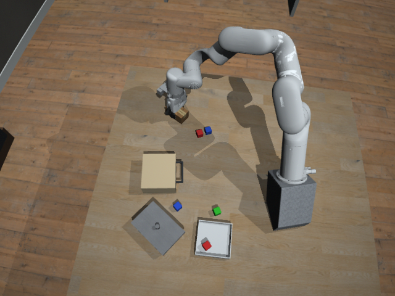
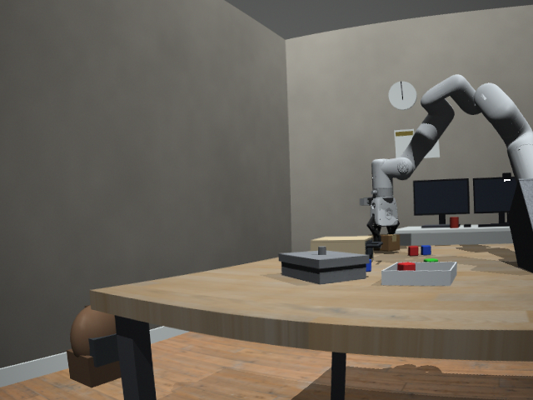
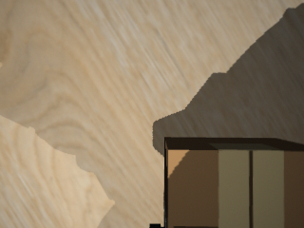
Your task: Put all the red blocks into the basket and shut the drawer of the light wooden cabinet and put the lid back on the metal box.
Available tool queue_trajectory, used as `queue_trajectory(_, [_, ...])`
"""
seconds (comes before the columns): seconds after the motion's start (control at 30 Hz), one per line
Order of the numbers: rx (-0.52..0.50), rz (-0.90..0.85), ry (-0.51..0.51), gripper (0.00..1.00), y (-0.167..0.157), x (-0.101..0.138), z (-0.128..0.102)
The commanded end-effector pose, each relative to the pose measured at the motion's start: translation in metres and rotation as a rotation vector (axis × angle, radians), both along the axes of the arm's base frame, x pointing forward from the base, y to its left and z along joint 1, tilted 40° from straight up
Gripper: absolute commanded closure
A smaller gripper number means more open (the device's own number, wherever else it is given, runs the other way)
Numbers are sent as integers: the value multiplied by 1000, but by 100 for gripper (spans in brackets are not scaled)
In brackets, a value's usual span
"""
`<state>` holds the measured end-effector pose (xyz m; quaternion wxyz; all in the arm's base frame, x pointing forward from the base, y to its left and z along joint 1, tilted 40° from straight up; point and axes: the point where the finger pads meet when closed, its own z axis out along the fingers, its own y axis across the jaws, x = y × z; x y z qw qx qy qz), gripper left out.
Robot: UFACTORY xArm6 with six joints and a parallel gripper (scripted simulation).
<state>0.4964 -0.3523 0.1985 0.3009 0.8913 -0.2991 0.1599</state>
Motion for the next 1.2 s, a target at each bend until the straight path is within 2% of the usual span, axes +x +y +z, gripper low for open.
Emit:
queue_trajectory(0.0, [-2,2,-4,38,-1,1,0])
queue_trajectory(1.17, [-2,2,-4,38,-5,2,-5])
